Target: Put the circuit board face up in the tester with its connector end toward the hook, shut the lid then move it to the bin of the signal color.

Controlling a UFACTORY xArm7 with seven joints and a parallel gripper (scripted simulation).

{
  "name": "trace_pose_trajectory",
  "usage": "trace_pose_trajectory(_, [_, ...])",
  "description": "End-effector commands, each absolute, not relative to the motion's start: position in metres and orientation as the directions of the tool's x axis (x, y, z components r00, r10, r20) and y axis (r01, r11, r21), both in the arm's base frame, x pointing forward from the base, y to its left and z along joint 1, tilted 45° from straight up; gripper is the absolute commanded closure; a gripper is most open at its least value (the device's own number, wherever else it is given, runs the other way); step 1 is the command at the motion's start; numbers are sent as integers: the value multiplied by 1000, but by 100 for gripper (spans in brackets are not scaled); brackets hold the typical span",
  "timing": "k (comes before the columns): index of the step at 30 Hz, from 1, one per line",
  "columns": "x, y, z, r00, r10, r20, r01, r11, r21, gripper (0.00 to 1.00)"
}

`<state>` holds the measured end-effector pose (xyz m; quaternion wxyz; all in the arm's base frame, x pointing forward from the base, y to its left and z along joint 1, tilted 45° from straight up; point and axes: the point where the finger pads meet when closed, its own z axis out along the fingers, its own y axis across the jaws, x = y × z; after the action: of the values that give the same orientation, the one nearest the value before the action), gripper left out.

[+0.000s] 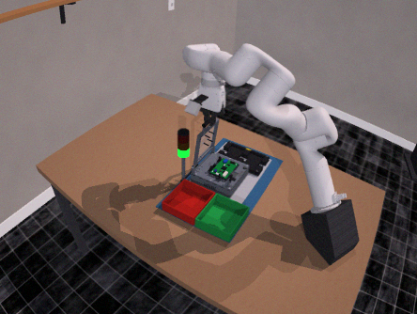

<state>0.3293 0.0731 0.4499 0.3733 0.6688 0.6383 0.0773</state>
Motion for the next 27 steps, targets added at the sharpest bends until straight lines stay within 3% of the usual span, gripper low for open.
trace_pose_trajectory(1, [334,74,456,174,911,-374,795,94,600,100])
trace_pose_trajectory(27, [363,77,477,174,911,-374,795,94,600,100])
